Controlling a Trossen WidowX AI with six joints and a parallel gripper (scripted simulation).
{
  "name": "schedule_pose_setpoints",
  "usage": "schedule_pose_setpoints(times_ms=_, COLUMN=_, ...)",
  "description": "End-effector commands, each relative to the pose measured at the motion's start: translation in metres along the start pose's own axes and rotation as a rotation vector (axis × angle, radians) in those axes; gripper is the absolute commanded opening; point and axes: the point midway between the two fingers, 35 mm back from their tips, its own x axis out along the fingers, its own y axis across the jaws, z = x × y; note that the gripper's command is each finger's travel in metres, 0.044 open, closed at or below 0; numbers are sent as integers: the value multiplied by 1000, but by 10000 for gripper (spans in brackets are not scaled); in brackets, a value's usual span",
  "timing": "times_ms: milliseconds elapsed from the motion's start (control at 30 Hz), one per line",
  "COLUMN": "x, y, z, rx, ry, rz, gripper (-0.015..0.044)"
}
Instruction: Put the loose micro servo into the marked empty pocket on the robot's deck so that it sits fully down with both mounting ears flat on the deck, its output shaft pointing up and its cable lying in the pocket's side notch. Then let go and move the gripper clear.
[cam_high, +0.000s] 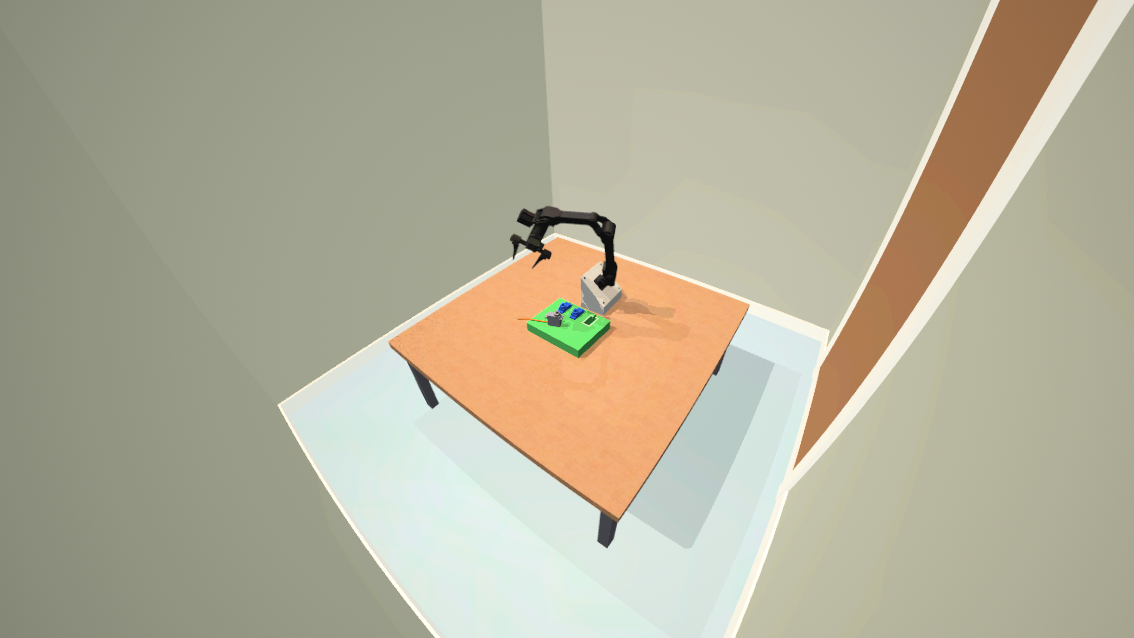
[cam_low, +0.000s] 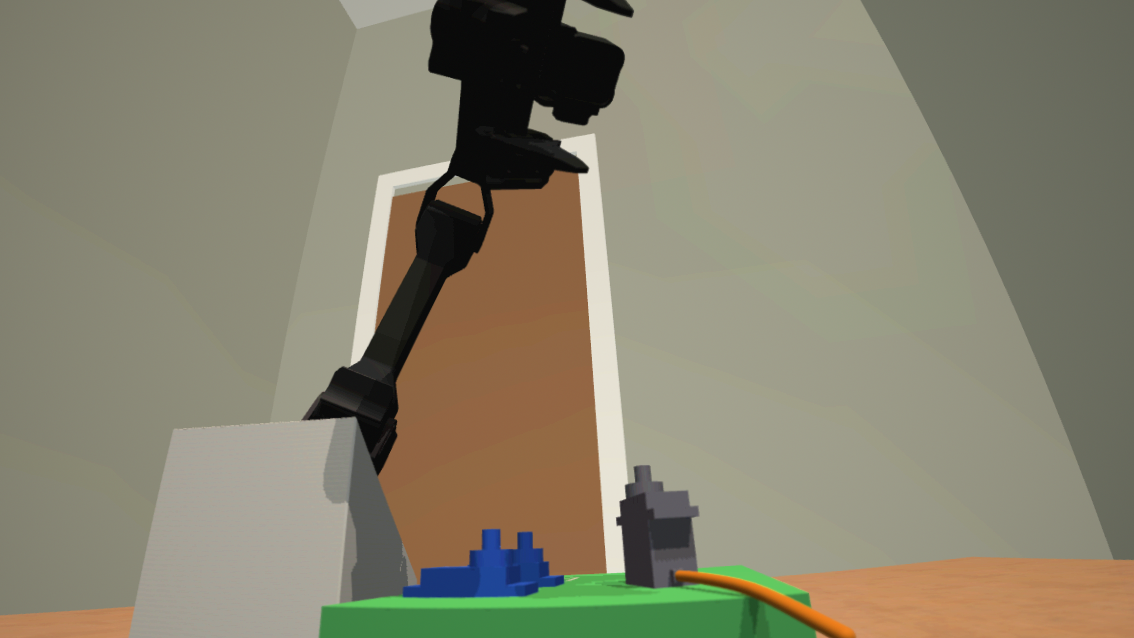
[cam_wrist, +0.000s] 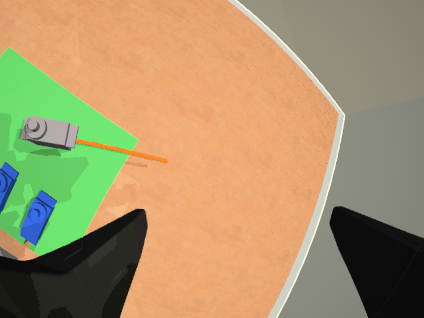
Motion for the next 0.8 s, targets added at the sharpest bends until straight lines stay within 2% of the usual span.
schedule_pose_setpoints(times_ms=0, x=17, y=16, z=5, rx=-125, ry=24, rz=61, gripper=440)
schedule_pose_setpoints(times_ms=767, x=87, y=104, z=35, rx=-831, ry=44, rz=394, gripper=440)
